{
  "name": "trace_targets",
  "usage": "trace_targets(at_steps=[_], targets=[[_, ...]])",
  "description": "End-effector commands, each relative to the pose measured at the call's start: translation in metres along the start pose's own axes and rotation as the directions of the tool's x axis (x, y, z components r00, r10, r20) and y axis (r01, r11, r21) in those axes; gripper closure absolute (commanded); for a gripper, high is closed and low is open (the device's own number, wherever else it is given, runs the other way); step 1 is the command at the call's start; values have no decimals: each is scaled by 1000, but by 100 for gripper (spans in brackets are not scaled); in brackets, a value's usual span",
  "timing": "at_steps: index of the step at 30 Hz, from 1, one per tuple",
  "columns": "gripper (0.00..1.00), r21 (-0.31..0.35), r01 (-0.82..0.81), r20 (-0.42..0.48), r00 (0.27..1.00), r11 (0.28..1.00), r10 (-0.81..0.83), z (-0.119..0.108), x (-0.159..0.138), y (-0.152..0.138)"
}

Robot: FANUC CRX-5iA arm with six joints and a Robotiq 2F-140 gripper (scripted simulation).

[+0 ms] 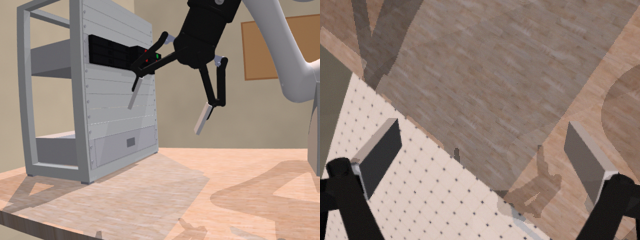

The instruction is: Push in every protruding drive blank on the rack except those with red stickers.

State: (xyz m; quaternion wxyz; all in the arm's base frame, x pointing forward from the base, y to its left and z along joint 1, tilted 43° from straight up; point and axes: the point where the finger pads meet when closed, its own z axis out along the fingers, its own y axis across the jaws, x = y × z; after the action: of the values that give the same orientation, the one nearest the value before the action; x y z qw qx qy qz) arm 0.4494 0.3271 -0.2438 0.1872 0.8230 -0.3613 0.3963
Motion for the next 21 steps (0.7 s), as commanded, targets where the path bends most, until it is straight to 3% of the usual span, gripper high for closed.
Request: trace_targets(at_steps=[1,10,17,21], targets=[[0,-19,30,64,998,999,-28,-1,-7,7],[0,-20,111,280,955,994,-101,-15,-35,23],[0,46,154,469,869,987,-158,-42,-58,28],[0,77,157,518,837,985,-174,-52,-64,27]])
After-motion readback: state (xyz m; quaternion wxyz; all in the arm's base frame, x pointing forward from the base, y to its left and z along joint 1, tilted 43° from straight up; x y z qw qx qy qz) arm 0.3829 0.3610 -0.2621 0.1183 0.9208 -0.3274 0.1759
